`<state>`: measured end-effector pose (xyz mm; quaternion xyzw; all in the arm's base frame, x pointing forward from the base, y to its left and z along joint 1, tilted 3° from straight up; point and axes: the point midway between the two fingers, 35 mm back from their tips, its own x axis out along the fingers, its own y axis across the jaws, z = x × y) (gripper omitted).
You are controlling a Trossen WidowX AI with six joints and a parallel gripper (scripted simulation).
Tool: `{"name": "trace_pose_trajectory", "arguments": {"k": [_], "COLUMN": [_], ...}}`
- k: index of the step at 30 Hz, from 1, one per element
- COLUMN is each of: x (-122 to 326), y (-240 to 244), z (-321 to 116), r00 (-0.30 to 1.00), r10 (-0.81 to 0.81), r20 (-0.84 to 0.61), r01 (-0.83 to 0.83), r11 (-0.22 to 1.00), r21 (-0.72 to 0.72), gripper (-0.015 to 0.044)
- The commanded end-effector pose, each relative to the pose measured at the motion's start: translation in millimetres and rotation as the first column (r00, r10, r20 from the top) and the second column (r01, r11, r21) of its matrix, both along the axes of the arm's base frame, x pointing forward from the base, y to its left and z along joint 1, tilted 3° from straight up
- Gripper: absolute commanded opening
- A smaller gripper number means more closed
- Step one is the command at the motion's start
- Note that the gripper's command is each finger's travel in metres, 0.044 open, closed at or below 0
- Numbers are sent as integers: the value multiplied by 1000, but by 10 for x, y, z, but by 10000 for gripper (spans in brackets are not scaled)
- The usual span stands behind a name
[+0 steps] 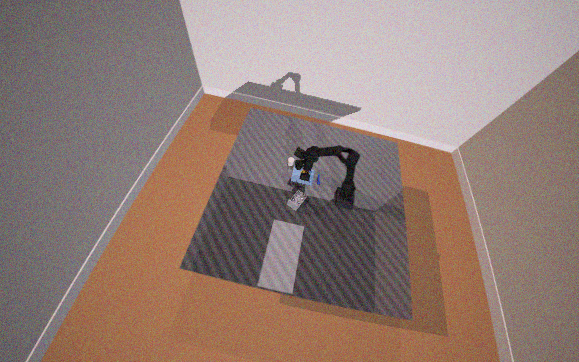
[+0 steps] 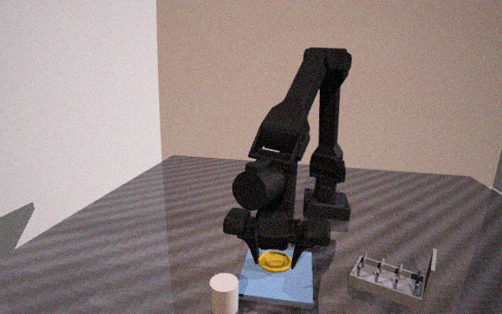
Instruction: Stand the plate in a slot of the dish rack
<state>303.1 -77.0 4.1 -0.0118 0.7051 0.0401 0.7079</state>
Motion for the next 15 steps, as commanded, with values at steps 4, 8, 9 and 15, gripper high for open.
{"name": "trace_pose_trajectory", "arguments": {"k": [4, 8, 9, 15], "x": [62, 100, 108, 139], "y": [-26, -45, -49, -71], "z": [222, 401, 446, 716], "r00": [1000, 1000, 1000, 1000], "r10": [-4, -4, -4, -4], "r20": [-1, -1, -1, -1], "r01": [4, 4, 4, 4], "r11": [1000, 1000, 1000, 1000], "r21": [2, 2, 2, 2], "gripper": [73, 0, 0, 0]}}
